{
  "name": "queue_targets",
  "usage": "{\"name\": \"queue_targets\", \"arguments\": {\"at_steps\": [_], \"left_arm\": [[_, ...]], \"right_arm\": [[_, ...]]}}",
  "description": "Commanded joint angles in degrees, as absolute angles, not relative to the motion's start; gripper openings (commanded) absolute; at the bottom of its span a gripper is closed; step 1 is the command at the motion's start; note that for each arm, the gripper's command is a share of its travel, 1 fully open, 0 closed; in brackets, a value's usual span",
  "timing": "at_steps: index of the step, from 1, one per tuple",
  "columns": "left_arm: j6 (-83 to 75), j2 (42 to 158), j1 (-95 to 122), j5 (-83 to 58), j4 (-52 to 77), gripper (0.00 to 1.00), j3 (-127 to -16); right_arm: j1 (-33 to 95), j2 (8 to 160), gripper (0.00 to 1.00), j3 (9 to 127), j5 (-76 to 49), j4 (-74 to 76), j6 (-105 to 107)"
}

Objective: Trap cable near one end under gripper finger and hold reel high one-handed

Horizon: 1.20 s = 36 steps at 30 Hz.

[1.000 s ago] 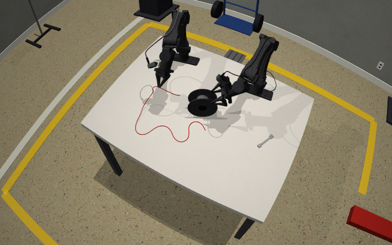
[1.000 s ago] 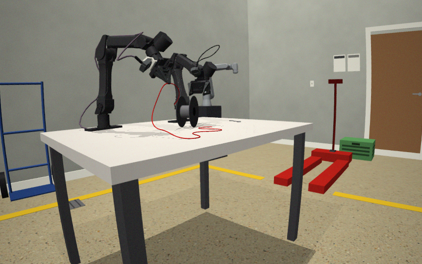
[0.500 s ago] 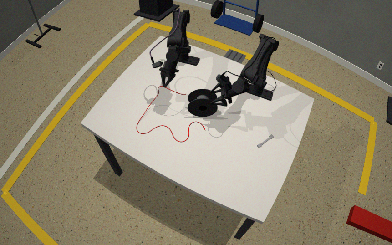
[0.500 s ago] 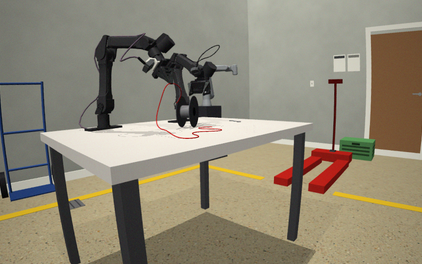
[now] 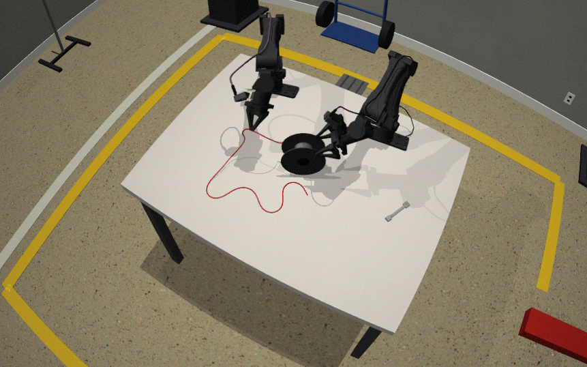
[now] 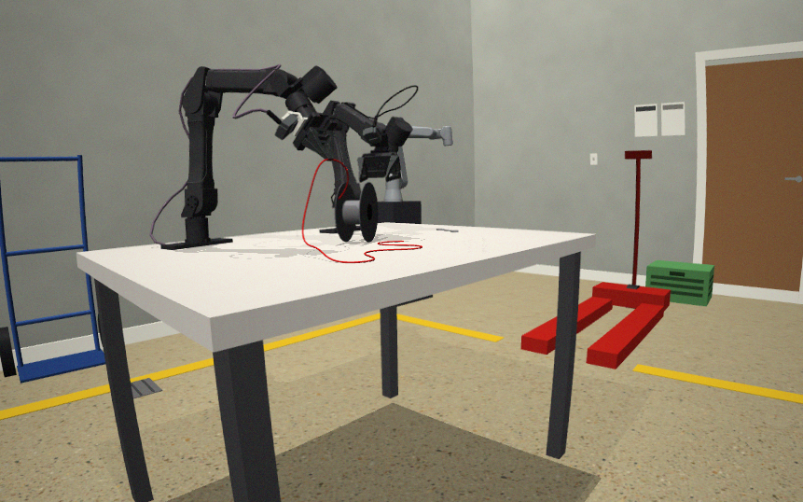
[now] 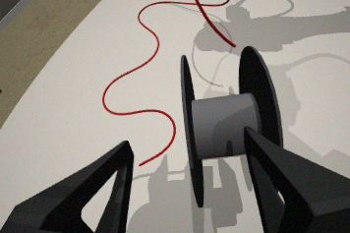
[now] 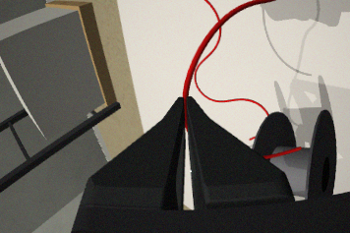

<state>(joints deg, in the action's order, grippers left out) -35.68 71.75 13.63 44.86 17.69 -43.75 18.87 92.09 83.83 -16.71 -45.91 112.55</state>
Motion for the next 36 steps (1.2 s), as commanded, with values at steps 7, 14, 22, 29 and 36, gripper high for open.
{"name": "queue_targets", "arguments": {"at_steps": [7,14,22,29,36], "left_arm": [[-35.36,70.87,13.54,45.73,18.62,0.75,-44.87],[-35.6,71.1,13.22,45.76,18.63,0.75,-44.92],[-35.75,71.27,13.37,45.78,18.63,0.75,-44.89],[-35.6,71.23,13.57,45.77,18.59,0.75,-44.67],[-35.49,71.21,13.72,45.75,18.57,0.75,-44.5]], "right_arm": [[22.2,91.14,0.0,85.72,-20.08,-47.68,115.58],[24.84,93.01,0.0,86.37,-21.46,-48.36,115.98],[23.42,93.66,0.0,87.79,-21.38,-49.7,115.26],[23.03,93.6,0.0,89.6,-21.21,-50.77,115.8],[23.8,92.83,0.0,89.69,-21.26,-50.44,115.81]]}}
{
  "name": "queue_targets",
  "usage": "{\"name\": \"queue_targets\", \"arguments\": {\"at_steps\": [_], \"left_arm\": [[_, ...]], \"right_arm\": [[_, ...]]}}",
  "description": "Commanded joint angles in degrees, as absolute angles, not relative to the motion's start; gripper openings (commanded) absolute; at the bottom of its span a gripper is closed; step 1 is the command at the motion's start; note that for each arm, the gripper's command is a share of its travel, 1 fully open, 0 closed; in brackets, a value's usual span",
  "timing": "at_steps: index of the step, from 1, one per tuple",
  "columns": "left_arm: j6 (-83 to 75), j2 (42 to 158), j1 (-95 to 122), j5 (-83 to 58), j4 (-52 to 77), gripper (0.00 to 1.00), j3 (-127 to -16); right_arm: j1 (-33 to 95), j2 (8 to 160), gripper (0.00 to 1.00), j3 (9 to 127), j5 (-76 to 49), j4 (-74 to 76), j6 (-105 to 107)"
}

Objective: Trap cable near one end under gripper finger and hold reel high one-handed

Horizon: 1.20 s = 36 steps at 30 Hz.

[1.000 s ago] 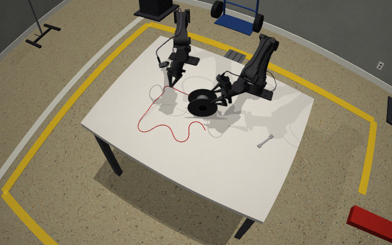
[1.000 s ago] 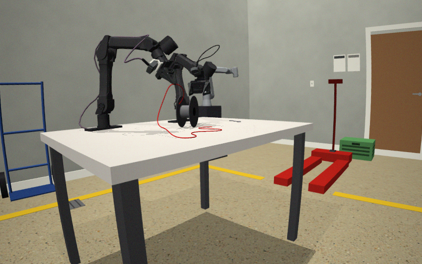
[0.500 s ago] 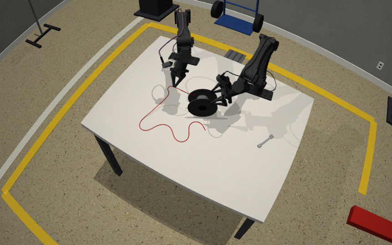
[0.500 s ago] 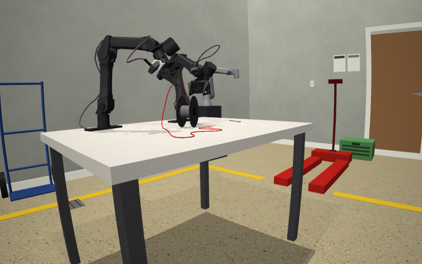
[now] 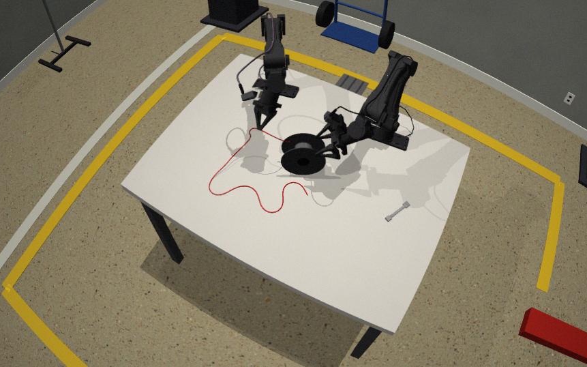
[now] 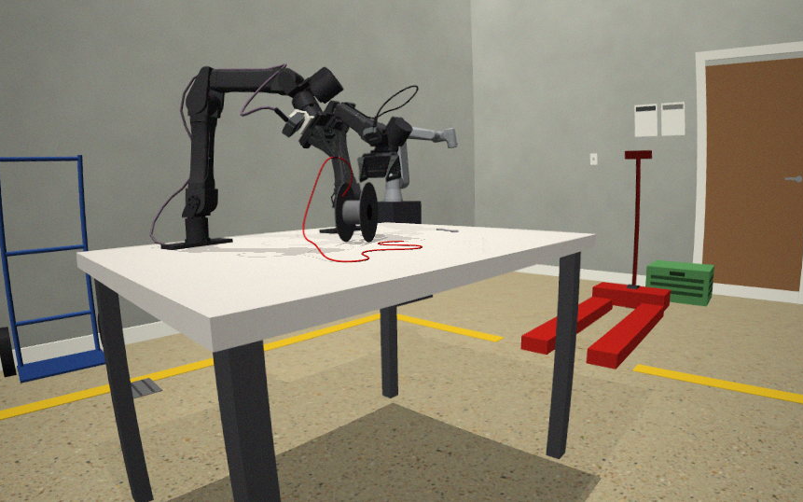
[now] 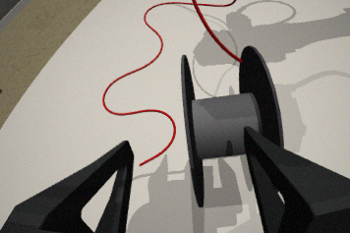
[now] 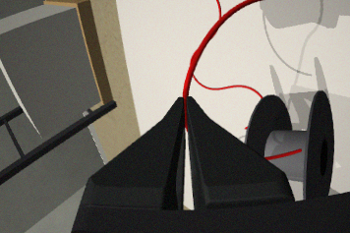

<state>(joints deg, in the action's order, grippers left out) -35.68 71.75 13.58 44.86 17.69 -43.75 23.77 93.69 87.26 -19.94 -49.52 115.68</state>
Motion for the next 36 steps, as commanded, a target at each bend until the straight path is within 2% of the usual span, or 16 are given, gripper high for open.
{"name": "queue_targets", "arguments": {"at_steps": [1,8,22,36], "left_arm": [[-35.46,71.2,13.75,45.75,18.56,0.75,-44.47],[-35.31,71.16,13.96,45.73,18.53,0.75,-44.24],[-35.17,71.2,13.78,45.71,18.46,0.75,-43.94],[-35.65,71.66,13.14,45.77,18.45,0.75,-44.03]], "right_arm": [[24.73,92.88,0.0,89.59,-21.33,-50.39,115.79],[28.63,94.23,0.0,89.94,-23.59,-51.34,115.7],[26.17,94.54,0.0,92.58,-22.94,-53.6,115.77],[31.36,95.88,0.0,92.38,-25.09,-53.77,115.63]]}}
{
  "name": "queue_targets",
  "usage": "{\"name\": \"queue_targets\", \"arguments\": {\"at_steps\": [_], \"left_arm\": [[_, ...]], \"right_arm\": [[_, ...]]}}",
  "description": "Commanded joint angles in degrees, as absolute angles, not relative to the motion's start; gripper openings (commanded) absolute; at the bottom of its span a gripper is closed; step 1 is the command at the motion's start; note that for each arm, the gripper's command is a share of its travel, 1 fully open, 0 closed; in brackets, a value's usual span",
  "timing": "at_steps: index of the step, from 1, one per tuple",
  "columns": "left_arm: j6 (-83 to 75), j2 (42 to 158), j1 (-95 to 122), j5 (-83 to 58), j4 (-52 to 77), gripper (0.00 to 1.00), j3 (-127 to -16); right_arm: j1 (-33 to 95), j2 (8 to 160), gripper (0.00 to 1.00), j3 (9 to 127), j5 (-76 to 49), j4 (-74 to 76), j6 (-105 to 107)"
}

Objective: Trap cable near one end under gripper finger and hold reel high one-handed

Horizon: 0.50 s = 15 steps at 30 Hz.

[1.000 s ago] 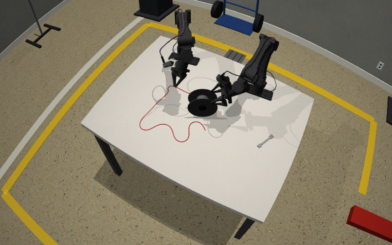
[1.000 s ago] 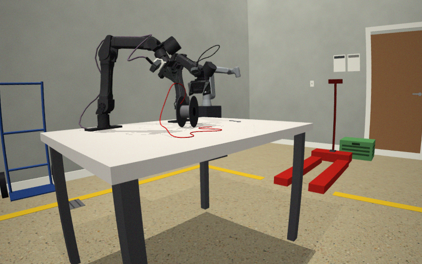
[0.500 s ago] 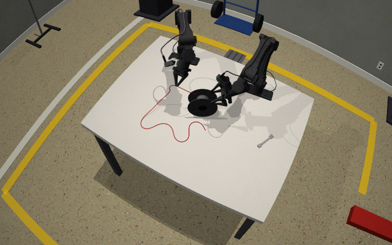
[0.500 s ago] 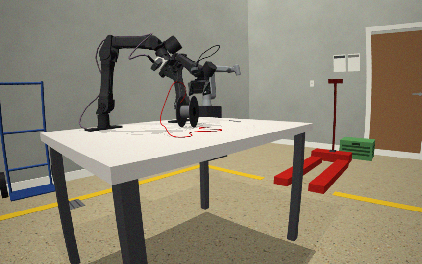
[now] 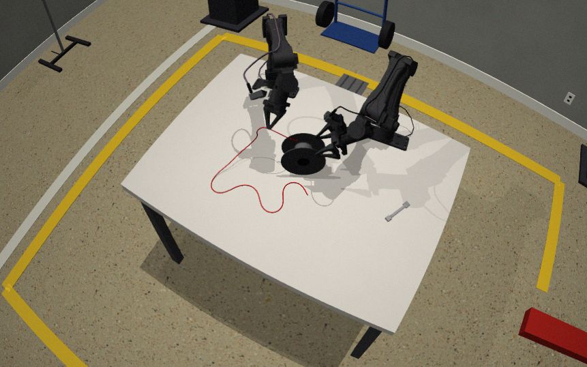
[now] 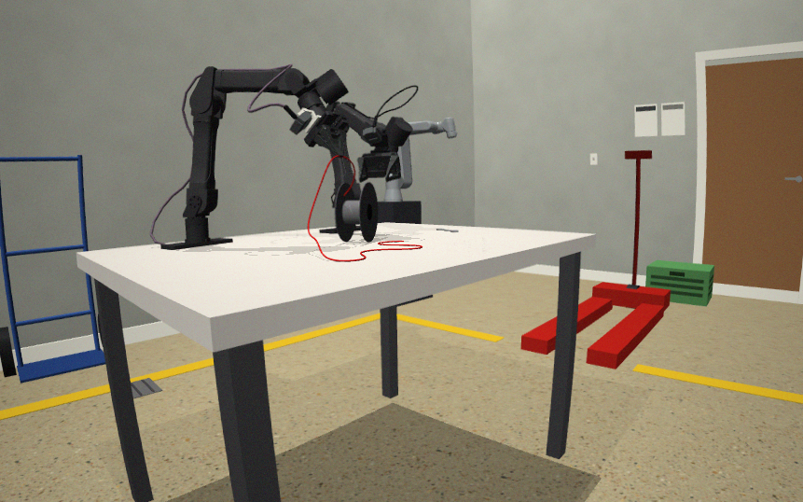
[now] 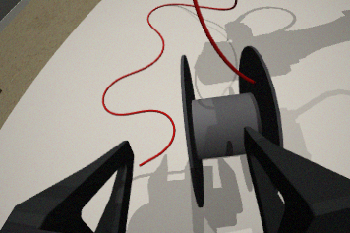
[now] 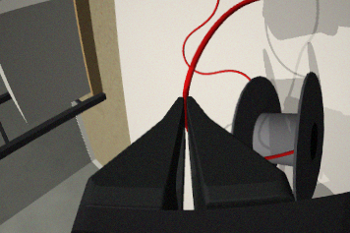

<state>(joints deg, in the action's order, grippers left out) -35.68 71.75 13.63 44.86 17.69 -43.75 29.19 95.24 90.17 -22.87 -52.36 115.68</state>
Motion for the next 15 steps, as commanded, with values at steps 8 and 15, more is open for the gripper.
{"name": "queue_targets", "arguments": {"at_steps": [8,15], "left_arm": [[-35.69,71.76,13.5,45.78,18.44,0.75,-43.91],[-35.54,71.7,13.71,45.76,18.42,0.75,-43.72]], "right_arm": [[29.35,94.56,0.0,93.07,-24.71,-54.11,115.81],[29.57,96.08,0.0,93.61,-24.59,-54.45,115.75]]}}
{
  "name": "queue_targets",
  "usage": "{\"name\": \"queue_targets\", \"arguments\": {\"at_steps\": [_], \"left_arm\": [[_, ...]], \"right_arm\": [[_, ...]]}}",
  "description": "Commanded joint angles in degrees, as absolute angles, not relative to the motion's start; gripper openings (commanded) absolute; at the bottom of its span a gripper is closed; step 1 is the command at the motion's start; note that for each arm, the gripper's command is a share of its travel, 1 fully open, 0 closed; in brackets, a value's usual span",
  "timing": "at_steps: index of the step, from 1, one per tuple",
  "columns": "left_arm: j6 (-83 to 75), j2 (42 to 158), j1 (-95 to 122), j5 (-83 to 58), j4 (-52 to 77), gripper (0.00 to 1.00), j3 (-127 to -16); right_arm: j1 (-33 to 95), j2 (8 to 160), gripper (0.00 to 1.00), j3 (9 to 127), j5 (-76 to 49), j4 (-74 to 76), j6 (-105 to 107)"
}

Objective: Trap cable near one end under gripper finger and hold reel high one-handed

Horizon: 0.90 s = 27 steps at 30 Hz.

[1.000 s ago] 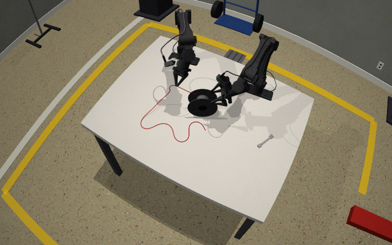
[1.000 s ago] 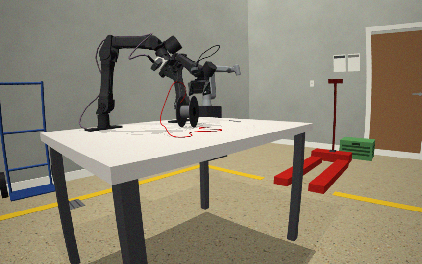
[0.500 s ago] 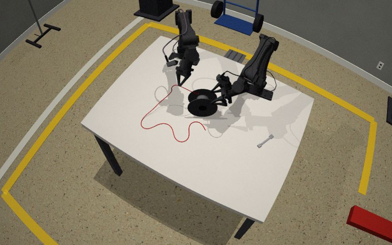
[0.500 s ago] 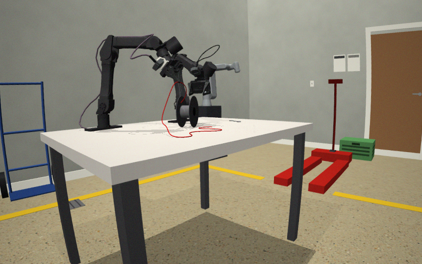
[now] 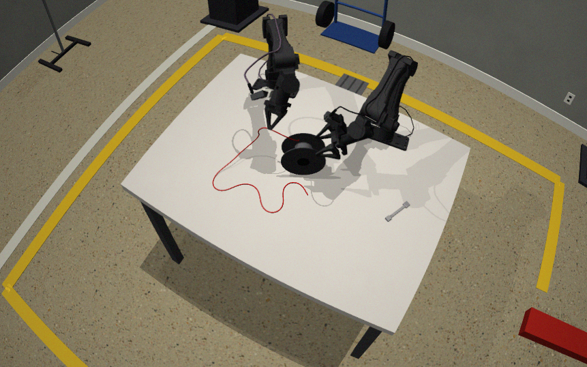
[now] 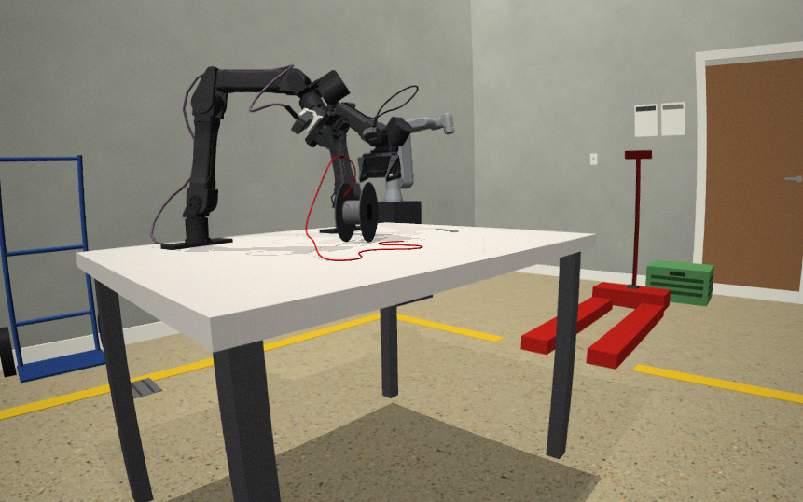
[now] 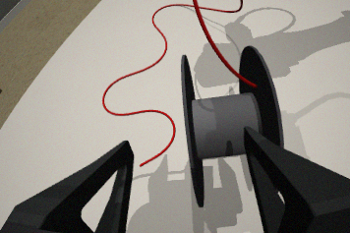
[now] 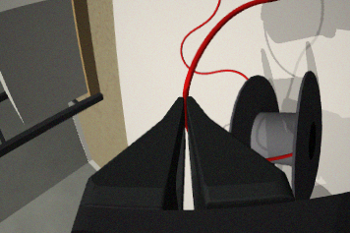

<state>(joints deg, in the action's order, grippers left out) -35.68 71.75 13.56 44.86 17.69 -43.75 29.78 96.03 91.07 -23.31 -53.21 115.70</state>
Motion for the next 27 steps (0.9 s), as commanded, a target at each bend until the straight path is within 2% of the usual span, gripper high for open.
{"name": "queue_targets", "arguments": {"at_steps": [1,11,27], "left_arm": [[-35.51,71.69,13.75,45.75,18.41,0.75,-43.69],[-35.22,71.57,14.16,45.72,18.06,0.75,-43.31],[-35.48,71.91,13.45,45.74,17.93,0.75,-43.23]], "right_arm": [[29.66,95.88,0.0,93.95,-24.6,-54.49,115.75],[33.74,97.69,0.0,95.27,-26.34,-56.1,115.58],[31.81,98.3,0.0,96.72,-26.05,-56.58,115.75]]}}
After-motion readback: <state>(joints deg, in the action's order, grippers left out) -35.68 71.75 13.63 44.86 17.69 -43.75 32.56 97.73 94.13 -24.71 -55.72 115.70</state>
